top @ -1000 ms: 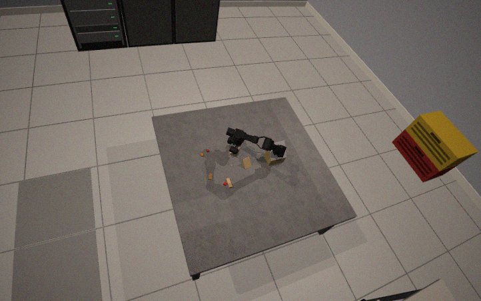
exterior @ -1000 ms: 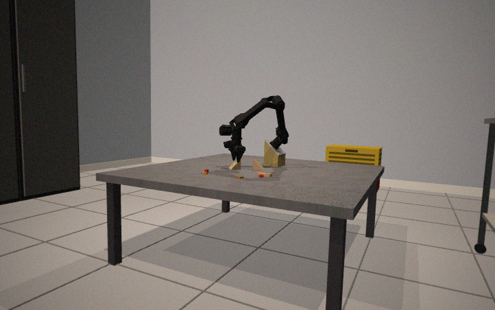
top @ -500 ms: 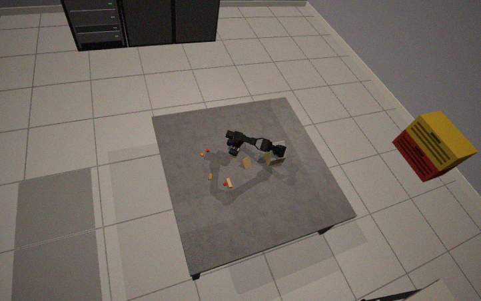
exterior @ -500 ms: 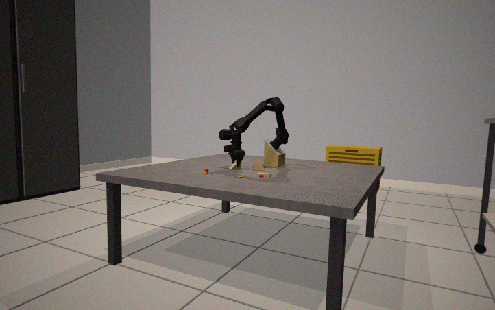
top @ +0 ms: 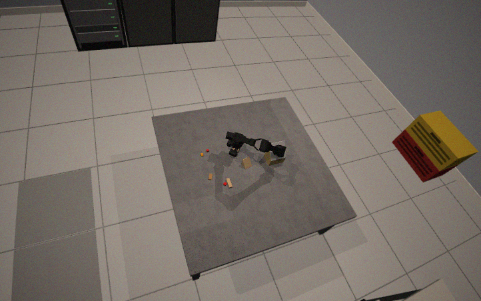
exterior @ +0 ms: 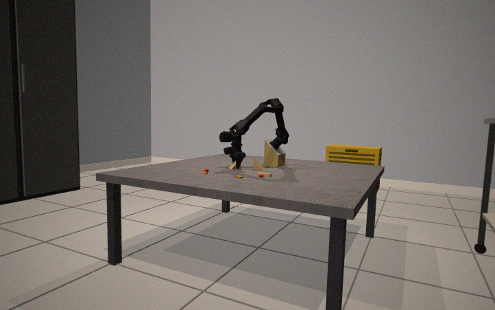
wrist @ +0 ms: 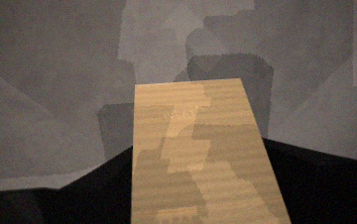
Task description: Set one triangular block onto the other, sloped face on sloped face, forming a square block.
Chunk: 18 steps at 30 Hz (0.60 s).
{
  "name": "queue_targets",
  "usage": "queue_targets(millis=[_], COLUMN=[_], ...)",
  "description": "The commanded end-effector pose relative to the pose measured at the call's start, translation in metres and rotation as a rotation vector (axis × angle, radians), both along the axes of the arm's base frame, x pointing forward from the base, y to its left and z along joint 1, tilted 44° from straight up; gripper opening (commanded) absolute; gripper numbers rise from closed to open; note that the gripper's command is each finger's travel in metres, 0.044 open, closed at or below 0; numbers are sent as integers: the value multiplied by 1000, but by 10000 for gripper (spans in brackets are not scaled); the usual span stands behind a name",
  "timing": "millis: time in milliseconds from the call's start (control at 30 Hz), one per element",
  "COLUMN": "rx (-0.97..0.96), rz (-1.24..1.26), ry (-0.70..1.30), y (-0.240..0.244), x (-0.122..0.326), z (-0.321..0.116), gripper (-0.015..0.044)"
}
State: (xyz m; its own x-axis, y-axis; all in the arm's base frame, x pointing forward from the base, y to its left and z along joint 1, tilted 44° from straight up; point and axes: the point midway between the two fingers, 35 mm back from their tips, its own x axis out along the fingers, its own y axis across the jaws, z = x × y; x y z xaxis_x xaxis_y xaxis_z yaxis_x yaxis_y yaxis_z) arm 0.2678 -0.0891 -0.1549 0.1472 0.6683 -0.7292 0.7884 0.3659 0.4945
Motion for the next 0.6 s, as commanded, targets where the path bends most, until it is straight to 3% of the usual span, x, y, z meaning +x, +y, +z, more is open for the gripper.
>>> queue_targets(millis=[0, 100, 433, 567], rx=[5, 5, 0, -1], rz=[-5, -5, -1, 0], ry=[2, 2, 1, 0], y=[1, 1, -16, -20], x=[0, 0, -3, -5], z=[0, 0, 17, 22], gripper=[275, 255, 0, 0])
